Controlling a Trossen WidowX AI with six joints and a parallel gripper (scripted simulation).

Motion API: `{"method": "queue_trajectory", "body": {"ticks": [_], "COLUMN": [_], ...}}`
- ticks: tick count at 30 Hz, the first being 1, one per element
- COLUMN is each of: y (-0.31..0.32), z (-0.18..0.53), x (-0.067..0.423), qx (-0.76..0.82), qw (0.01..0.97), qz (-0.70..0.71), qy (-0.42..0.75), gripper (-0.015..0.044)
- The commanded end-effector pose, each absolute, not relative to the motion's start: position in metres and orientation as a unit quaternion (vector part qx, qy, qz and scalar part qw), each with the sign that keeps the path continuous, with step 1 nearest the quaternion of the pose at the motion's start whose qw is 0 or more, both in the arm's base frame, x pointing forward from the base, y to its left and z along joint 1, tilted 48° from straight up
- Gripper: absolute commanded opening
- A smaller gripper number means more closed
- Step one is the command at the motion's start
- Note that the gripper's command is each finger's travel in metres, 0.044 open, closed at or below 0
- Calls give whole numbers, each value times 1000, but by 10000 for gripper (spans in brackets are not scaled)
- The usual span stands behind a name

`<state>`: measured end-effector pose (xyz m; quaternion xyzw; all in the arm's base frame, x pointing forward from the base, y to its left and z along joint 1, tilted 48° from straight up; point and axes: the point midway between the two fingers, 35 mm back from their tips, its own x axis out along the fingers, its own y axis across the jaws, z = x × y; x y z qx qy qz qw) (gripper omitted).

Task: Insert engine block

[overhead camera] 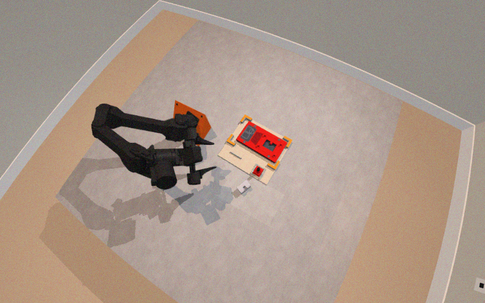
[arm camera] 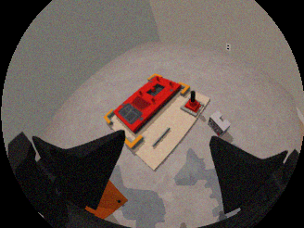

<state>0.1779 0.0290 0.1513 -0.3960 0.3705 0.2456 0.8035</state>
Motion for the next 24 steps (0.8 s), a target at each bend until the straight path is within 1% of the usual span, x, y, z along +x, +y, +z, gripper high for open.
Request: {"method": "queue_trajectory", "body": {"ticks": [1,2,13,24], "y": [29,29,30,30], "z": [151,151,142,136], "x": [178,178,175,173], "qx": [-397,-402,-498,-588], "qw": [802,798,699,575], "qz": [246,249,306,367], "qy": [371,373,412,434], "gripper": [426,440,440,440]}}
